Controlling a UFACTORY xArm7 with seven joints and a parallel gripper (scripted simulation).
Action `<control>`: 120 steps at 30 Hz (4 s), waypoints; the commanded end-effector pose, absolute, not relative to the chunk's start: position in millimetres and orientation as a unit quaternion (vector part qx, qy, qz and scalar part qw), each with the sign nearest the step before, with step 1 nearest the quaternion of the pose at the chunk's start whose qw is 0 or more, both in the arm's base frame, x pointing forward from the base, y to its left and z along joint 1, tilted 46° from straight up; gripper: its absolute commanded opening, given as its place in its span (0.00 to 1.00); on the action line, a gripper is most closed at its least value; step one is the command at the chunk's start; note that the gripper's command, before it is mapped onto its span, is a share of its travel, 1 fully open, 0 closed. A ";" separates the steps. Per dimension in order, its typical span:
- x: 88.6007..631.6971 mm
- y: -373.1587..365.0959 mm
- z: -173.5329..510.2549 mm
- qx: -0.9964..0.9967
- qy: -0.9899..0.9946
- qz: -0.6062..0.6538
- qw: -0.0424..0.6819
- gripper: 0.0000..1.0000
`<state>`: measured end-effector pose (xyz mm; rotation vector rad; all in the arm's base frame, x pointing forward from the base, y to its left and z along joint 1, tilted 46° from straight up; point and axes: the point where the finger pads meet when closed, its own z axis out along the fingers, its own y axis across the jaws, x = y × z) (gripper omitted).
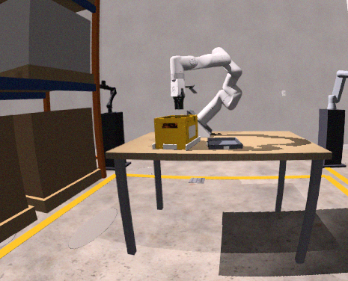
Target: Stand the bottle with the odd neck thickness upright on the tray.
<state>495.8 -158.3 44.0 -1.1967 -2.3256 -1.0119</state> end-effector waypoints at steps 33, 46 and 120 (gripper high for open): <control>473.8 -171.4 37.3 -0.423 -0.818 -0.352 0.165 0.00; 388.2 -195.8 13.1 -0.424 -0.819 -0.349 0.165 0.00; 310.8 -193.0 -7.3 -0.422 -0.818 -0.355 0.165 0.65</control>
